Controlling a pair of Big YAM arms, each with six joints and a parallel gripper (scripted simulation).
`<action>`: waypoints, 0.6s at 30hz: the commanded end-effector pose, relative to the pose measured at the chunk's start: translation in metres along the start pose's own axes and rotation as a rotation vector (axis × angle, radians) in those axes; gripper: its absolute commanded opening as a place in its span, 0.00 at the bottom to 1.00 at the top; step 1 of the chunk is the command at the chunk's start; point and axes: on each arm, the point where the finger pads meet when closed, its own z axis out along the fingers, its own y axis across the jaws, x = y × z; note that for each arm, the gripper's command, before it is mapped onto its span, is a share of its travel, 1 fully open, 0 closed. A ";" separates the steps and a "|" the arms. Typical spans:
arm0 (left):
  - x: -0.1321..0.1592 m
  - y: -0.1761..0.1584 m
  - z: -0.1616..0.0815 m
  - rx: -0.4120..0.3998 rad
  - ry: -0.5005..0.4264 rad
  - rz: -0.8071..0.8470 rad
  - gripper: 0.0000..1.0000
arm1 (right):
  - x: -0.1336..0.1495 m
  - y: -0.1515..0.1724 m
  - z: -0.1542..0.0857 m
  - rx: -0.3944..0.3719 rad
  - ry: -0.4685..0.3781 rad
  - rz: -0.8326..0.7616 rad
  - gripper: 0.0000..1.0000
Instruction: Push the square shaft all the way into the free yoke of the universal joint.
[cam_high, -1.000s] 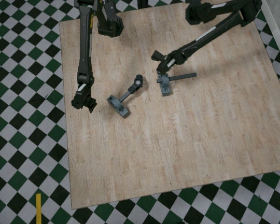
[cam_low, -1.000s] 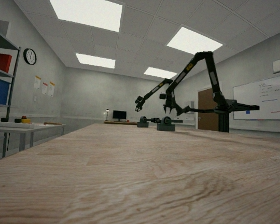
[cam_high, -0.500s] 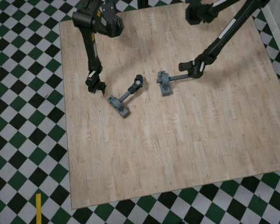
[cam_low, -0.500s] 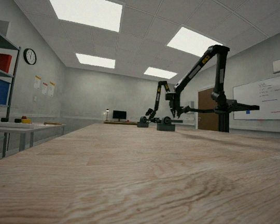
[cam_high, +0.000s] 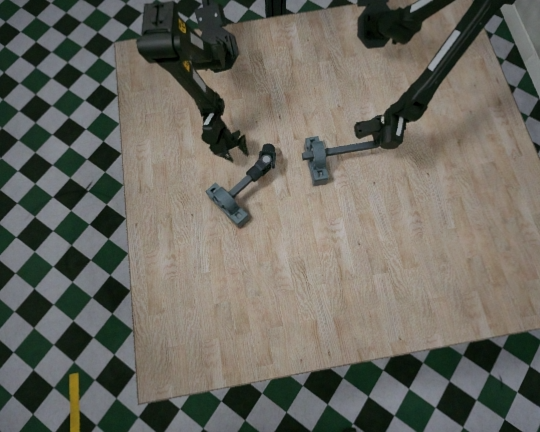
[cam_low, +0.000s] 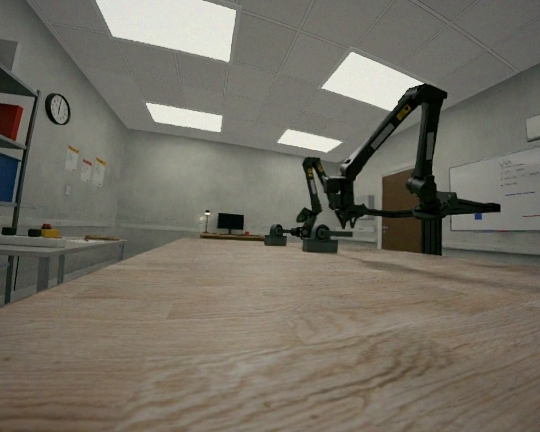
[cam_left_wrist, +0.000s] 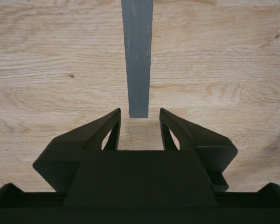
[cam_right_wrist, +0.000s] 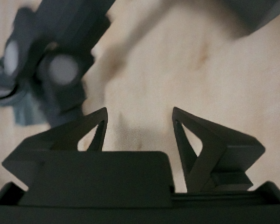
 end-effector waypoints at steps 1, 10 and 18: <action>0.000 0.003 -0.005 -0.005 -0.004 -0.002 0.47 | 0.017 0.034 -0.003 -0.080 0.006 0.024 0.75; 0.000 0.003 -0.005 -0.005 -0.004 -0.002 0.47 | 0.015 0.090 -0.007 -0.255 0.021 0.042 0.75; -0.005 0.011 0.000 -0.016 -0.008 -0.008 0.47 | 0.020 0.089 -0.002 -0.258 0.033 0.041 0.75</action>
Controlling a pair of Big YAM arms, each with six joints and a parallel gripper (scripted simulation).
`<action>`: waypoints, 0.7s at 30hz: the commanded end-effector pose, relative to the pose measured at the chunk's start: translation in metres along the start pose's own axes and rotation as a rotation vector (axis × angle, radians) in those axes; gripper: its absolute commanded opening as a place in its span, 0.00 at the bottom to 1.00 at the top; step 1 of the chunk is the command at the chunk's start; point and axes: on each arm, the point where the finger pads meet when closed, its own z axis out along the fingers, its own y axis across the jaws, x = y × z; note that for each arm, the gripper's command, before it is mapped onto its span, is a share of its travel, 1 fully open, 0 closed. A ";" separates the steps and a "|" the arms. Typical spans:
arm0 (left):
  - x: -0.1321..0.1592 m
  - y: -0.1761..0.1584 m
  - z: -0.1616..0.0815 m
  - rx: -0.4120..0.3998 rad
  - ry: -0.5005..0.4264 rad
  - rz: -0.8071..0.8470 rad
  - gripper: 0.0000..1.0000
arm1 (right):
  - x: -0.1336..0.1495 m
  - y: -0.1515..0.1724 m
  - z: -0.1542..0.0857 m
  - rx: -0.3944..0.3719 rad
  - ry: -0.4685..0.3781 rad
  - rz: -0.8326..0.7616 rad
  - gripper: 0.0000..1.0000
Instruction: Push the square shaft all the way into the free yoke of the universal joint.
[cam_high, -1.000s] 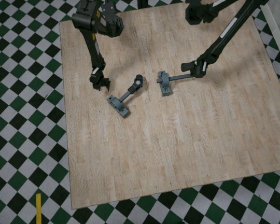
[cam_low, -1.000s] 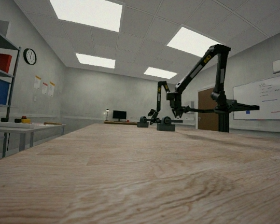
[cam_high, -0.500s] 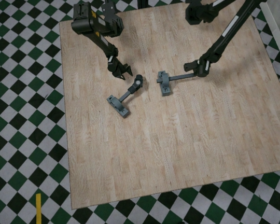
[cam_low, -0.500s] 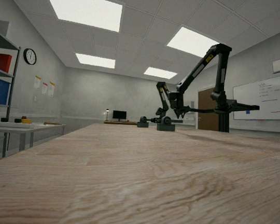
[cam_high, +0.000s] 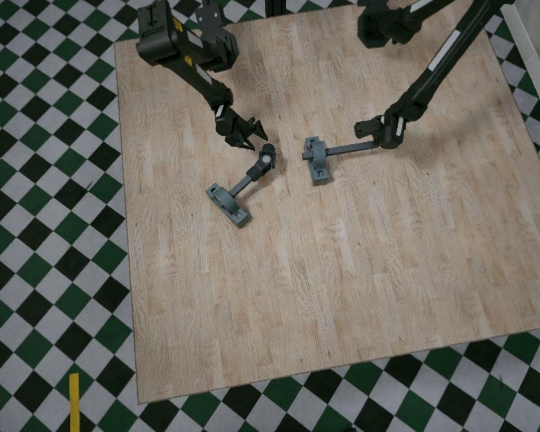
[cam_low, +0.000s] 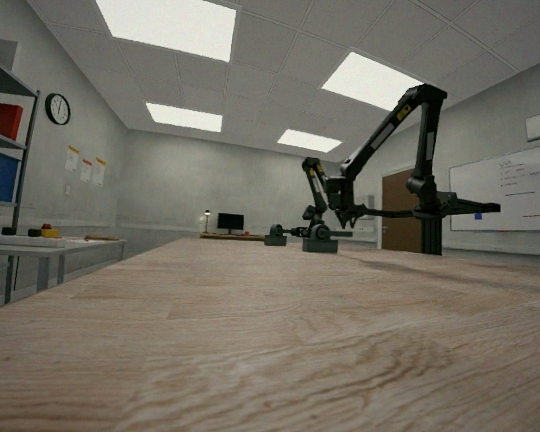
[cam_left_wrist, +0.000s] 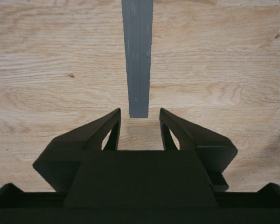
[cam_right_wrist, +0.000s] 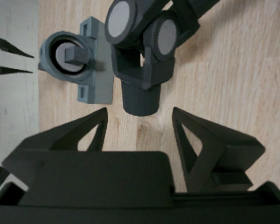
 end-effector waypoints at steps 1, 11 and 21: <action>-0.004 0.011 0.003 -0.014 -0.006 -0.011 0.47 | -0.003 -0.003 0.006 0.003 -0.009 0.018 0.75; 0.000 0.005 0.019 0.001 0.003 -0.001 0.47 | -0.003 0.000 0.019 -0.008 -0.006 0.014 0.75; 0.000 0.003 0.031 0.003 0.003 0.000 0.47 | -0.003 0.000 0.031 -0.008 -0.006 0.014 0.75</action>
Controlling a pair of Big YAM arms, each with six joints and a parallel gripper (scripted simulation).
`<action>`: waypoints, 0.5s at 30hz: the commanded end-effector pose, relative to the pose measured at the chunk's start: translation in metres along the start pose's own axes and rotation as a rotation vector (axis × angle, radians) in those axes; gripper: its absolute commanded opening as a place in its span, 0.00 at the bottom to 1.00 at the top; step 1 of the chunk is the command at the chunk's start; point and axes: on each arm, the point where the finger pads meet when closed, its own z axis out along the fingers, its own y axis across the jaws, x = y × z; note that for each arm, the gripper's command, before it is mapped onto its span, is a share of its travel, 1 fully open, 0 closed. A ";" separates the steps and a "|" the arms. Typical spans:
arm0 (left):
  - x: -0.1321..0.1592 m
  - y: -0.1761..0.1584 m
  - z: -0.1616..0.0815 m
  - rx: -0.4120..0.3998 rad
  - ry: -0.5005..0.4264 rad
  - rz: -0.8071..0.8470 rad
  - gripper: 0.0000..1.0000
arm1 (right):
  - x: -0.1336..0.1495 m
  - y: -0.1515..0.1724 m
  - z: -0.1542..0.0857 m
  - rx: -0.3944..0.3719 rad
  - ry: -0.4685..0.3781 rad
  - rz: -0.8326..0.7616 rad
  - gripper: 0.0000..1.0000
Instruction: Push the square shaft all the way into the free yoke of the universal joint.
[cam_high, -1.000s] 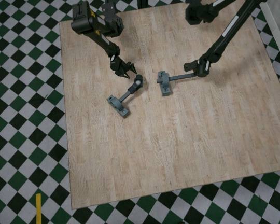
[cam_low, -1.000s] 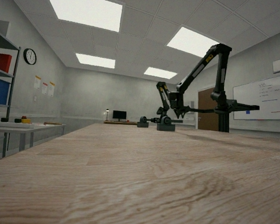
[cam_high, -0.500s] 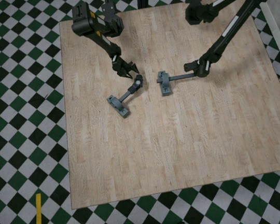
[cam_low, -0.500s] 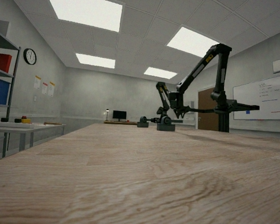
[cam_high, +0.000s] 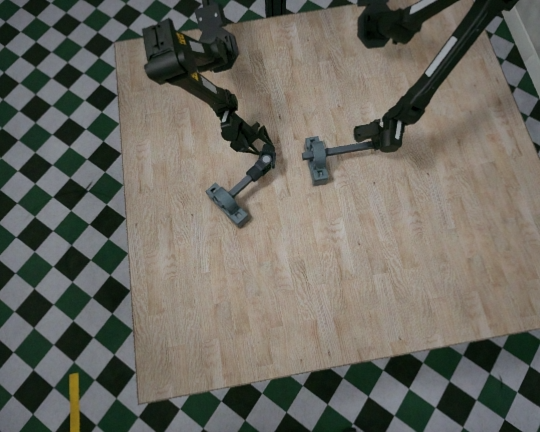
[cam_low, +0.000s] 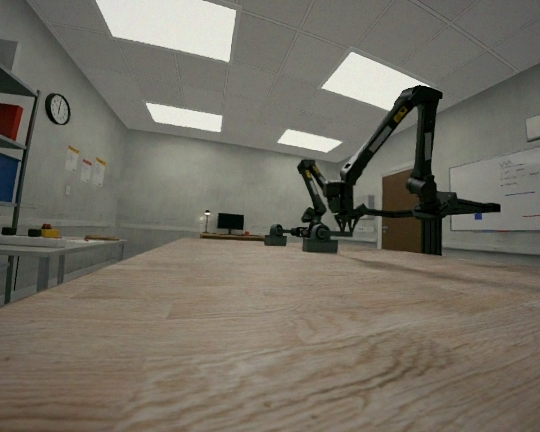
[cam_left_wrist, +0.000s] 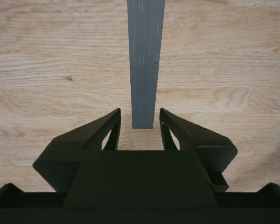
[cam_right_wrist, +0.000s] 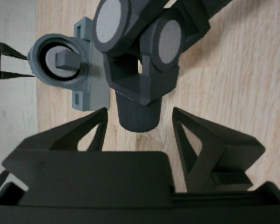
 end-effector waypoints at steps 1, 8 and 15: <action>-0.001 -0.001 0.012 0.009 0.005 0.015 0.47 | -0.002 -0.002 0.004 0.003 -0.011 0.012 0.75; -0.001 -0.001 0.019 0.008 0.005 0.015 0.47 | -0.002 0.001 0.015 -0.004 -0.009 0.009 0.75; -0.003 -0.001 0.018 0.007 0.002 0.020 0.47 | -0.002 0.000 0.025 -0.002 -0.011 0.010 0.75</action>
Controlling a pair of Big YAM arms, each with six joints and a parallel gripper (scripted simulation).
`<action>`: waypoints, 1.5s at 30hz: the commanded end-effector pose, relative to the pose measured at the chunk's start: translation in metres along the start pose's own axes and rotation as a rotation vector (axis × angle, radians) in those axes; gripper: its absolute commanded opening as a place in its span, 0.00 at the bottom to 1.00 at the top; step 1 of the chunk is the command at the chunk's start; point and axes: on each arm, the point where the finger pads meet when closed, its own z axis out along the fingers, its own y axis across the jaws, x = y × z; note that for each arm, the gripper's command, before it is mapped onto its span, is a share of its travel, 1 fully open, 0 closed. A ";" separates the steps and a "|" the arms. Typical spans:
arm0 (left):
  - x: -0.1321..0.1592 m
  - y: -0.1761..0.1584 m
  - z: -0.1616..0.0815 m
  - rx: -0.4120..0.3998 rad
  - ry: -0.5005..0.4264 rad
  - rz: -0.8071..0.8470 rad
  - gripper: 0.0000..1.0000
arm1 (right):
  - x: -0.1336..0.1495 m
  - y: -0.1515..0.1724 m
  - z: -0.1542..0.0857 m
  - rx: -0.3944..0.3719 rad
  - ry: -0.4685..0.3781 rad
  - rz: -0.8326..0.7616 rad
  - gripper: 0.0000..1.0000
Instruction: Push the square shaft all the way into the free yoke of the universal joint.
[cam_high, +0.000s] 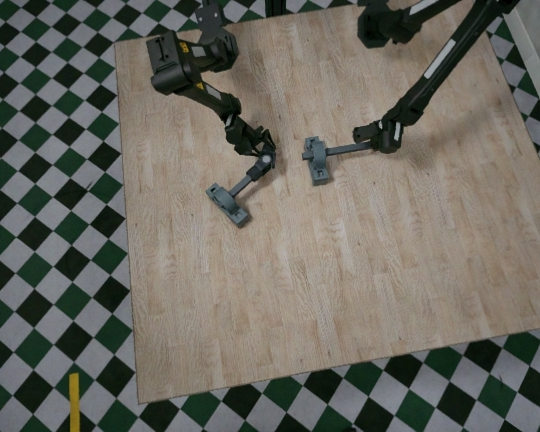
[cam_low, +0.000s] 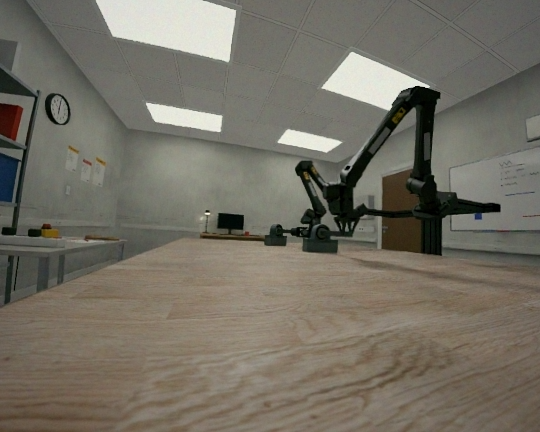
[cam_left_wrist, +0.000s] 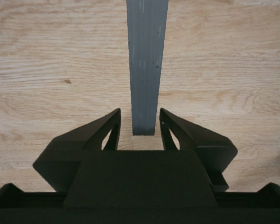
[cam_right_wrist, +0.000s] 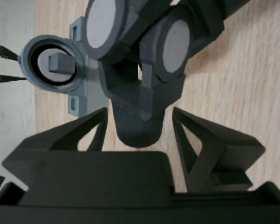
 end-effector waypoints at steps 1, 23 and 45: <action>-0.003 -0.002 0.009 0.009 0.002 0.016 0.47 | -0.002 0.000 0.005 -0.003 -0.009 0.010 0.75; -0.002 0.000 0.002 0.001 -0.001 0.004 0.47 | -0.002 -0.001 0.002 0.000 -0.006 0.002 0.46; 0.003 0.009 0.002 -0.008 0.003 0.001 0.24 | -0.007 0.009 -0.007 -0.001 0.113 0.138 0.47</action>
